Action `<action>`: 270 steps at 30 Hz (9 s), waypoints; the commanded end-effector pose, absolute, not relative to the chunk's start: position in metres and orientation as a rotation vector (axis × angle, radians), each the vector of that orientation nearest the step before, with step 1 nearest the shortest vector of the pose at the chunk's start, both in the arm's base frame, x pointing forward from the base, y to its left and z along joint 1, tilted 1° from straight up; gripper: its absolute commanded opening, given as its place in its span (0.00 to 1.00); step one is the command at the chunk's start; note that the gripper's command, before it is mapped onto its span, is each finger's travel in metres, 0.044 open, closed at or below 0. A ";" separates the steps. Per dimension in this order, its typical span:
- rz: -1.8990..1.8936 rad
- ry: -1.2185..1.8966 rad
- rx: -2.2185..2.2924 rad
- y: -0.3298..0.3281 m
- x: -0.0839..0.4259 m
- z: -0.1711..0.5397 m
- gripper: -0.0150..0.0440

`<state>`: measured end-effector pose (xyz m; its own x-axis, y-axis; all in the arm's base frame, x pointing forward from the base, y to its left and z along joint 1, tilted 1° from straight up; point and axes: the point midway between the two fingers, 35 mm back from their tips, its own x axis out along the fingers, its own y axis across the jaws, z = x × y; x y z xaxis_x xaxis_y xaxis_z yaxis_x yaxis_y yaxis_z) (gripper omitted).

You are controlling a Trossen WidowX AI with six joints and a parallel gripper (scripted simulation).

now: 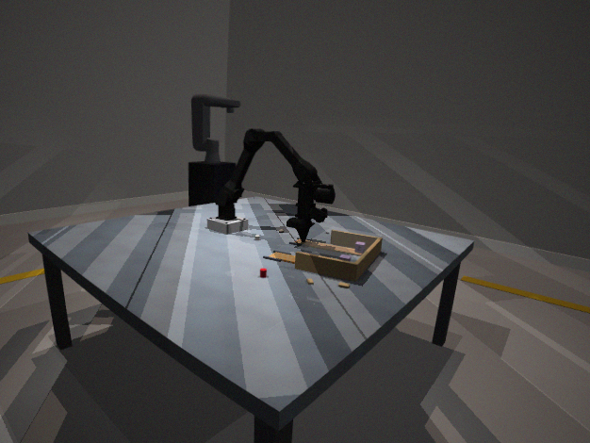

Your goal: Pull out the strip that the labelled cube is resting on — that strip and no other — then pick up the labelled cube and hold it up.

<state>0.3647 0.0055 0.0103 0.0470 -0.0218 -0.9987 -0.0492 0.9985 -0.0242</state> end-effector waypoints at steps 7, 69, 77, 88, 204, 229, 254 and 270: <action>0.027 1.528 -0.054 0.006 0.364 0.007 0.25; 0.026 1.536 -0.055 0.001 0.282 -0.001 0.25; 0.026 1.537 -0.055 0.001 0.271 -0.001 0.25; 0.026 1.538 -0.055 0.000 0.256 -0.002 0.25; 0.065 1.540 -0.094 -0.002 0.228 0.044 0.74; 0.065 1.532 -0.094 0.004 0.306 0.056 1.00; 0.065 1.525 -0.093 0.013 0.385 0.071 1.00; 0.065 1.523 -0.093 0.015 0.402 0.061 0.68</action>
<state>0.4012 0.0147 0.0675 0.0514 -0.0194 -0.9985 -0.1070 0.9939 -0.0248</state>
